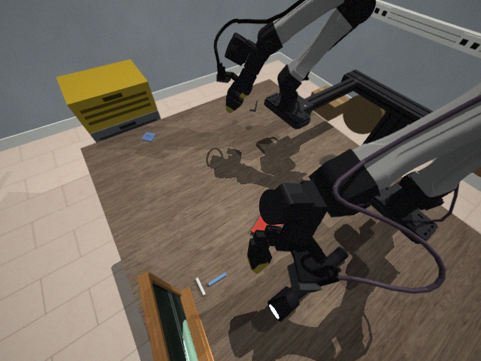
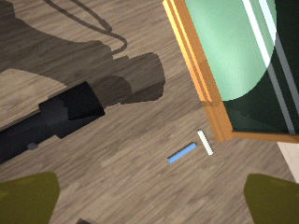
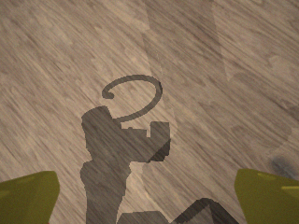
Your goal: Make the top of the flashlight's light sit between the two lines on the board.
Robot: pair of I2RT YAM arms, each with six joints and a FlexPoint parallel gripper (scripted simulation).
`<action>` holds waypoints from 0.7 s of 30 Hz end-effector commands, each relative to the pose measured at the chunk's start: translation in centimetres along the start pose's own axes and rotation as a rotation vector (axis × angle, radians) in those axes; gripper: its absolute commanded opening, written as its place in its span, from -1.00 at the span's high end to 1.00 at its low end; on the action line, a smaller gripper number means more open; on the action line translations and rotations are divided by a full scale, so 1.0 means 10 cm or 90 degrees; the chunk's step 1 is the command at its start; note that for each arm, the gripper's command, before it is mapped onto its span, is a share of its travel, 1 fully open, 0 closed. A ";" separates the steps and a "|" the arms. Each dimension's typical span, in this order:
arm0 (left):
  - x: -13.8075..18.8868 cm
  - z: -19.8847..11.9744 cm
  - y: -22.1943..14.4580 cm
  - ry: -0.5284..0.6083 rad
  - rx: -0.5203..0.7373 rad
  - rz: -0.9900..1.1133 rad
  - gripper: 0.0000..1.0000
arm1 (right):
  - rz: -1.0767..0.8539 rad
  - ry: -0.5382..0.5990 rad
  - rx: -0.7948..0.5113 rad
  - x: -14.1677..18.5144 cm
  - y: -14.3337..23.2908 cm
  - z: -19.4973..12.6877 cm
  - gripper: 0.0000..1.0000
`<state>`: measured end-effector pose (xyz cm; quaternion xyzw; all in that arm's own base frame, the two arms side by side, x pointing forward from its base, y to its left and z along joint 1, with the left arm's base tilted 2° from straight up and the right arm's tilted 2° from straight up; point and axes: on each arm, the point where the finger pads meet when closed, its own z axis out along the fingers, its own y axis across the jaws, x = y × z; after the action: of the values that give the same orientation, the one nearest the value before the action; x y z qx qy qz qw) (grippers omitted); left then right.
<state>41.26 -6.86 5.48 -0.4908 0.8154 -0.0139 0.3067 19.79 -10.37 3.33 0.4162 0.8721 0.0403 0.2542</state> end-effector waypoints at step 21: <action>-0.03 -0.05 -0.06 -0.004 0.013 -0.004 -1.00 | -0.003 -0.007 -0.004 -0.03 0.02 -0.01 -0.89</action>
<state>41.26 -6.86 5.48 -0.4908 0.8154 -0.0139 0.3067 19.79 -10.37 3.33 0.4162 0.8721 0.0403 0.2542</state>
